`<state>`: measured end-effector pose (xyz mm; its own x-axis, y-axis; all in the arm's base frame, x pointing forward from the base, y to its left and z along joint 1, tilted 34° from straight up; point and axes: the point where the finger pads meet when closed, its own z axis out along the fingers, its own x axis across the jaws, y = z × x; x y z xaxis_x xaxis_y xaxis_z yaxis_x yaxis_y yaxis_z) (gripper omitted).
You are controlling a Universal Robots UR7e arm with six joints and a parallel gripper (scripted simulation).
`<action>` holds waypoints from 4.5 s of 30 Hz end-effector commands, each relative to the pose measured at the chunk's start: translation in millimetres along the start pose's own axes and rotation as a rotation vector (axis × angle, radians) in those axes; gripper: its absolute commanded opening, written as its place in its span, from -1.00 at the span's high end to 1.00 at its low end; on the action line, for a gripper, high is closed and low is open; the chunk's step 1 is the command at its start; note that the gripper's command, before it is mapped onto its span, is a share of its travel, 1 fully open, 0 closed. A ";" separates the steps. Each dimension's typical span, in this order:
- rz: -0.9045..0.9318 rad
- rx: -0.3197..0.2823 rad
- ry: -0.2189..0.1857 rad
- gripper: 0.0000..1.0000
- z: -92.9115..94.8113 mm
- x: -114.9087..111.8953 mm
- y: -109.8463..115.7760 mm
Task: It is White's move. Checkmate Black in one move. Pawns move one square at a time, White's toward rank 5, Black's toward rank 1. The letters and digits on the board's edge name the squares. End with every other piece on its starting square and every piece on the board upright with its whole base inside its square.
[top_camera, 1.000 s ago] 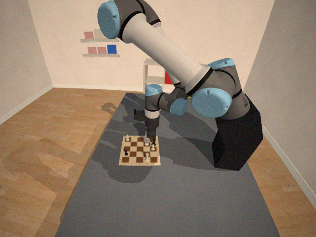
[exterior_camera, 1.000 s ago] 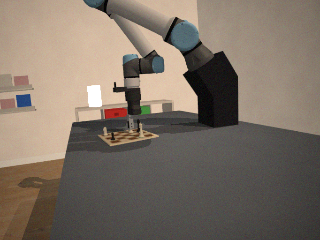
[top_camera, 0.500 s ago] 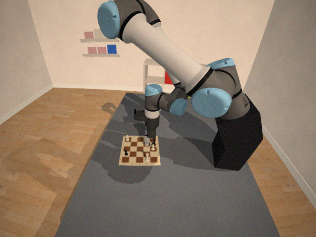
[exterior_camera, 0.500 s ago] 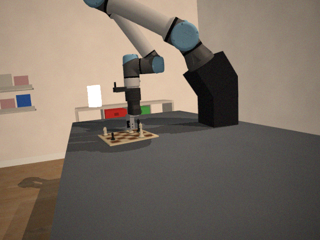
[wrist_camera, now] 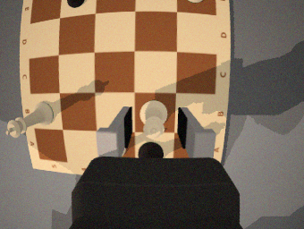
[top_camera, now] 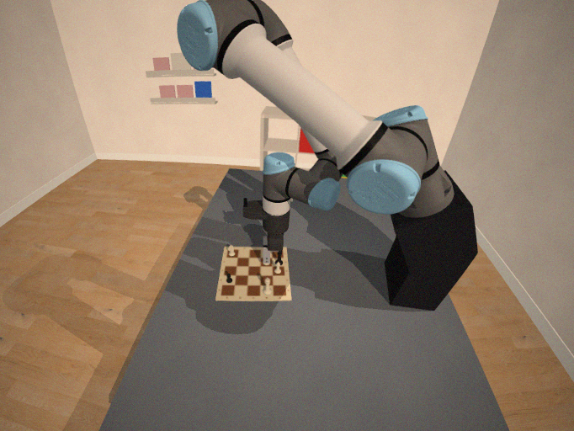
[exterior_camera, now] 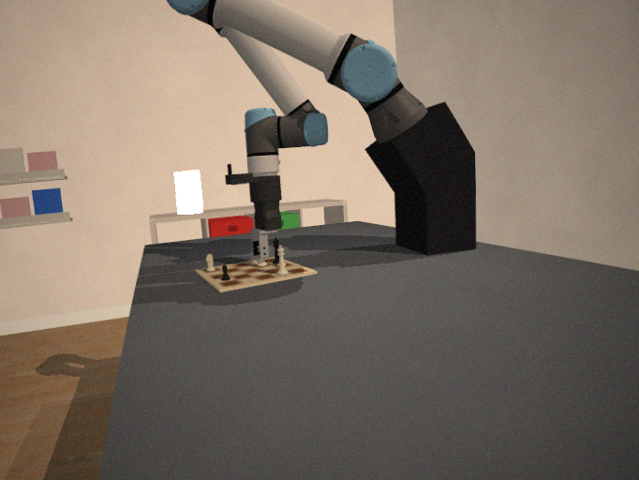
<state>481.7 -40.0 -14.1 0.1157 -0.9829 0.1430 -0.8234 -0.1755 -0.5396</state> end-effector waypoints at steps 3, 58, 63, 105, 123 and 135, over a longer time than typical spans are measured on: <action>0.001 0.000 0.000 -0.58 -8.9 0.0 0.6; 0.000 0.001 0.001 -0.58 -89.8 -0.1 0.0; 0.000 0.001 0.001 -1.00 -89.8 -0.2 0.0; 0.001 0.000 0.000 -1.00 -108.3 -0.3 0.9; 0.000 0.002 0.002 -1.00 -136.9 0.8 -0.5; -0.001 0.005 0.005 -1.00 -151.7 2.1 -2.2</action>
<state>402.1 -32.9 106.5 0.1126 -0.9827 0.1472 -0.8212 -0.1754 -0.5430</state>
